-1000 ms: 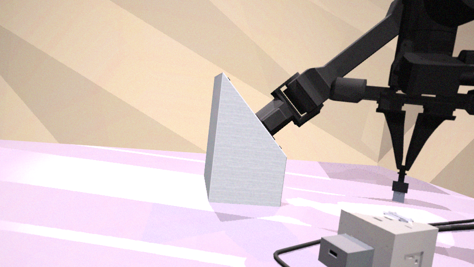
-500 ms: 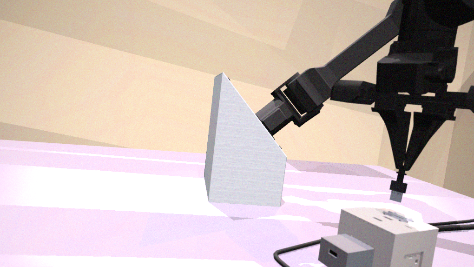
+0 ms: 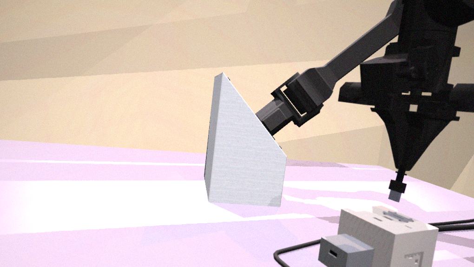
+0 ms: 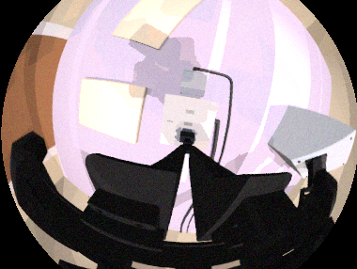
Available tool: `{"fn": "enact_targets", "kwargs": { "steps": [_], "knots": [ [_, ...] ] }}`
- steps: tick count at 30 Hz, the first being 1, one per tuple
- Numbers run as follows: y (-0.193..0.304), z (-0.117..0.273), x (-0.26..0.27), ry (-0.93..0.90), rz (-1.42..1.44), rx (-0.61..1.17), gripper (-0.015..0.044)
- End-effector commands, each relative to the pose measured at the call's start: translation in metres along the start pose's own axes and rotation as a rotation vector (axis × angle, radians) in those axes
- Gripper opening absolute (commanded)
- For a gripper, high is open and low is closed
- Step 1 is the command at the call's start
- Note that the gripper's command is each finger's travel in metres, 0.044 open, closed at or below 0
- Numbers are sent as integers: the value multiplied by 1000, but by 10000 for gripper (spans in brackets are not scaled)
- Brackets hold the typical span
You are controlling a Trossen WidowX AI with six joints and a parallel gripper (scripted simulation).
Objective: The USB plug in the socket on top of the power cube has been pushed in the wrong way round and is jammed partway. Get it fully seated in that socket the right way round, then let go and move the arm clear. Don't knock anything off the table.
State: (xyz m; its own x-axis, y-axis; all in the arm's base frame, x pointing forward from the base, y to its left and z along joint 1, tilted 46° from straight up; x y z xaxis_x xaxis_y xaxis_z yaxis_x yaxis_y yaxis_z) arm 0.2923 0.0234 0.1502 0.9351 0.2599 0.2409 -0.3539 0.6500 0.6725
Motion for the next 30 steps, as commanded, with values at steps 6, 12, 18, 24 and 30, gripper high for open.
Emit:
{"fn": "enact_targets", "kwargs": {
  "steps": [6,12,18,24,30],
  "knots": [
    [0,0,0,2,-11,0,0],
    [0,0,0,0,-6,3,0],
    [0,-1,0,1,-6,9,0],
    [0,-2,0,1,-7,14,0],
    [0,-3,0,1,-7,19,0]
  ]
}}
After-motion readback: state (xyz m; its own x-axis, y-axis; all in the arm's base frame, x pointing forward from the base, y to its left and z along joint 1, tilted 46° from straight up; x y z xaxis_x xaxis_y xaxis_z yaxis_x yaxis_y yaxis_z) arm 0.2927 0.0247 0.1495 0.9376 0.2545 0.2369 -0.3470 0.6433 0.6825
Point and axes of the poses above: the point midway between the two fingers, 35 mm back from their tips, its own z axis back along the fingers, its own x axis across the jaws, y = z × x, the point moved 7 cm from there along z, back along the fingers, and after that the axes turned 3 degrees about -z, right-handed, at the moved point
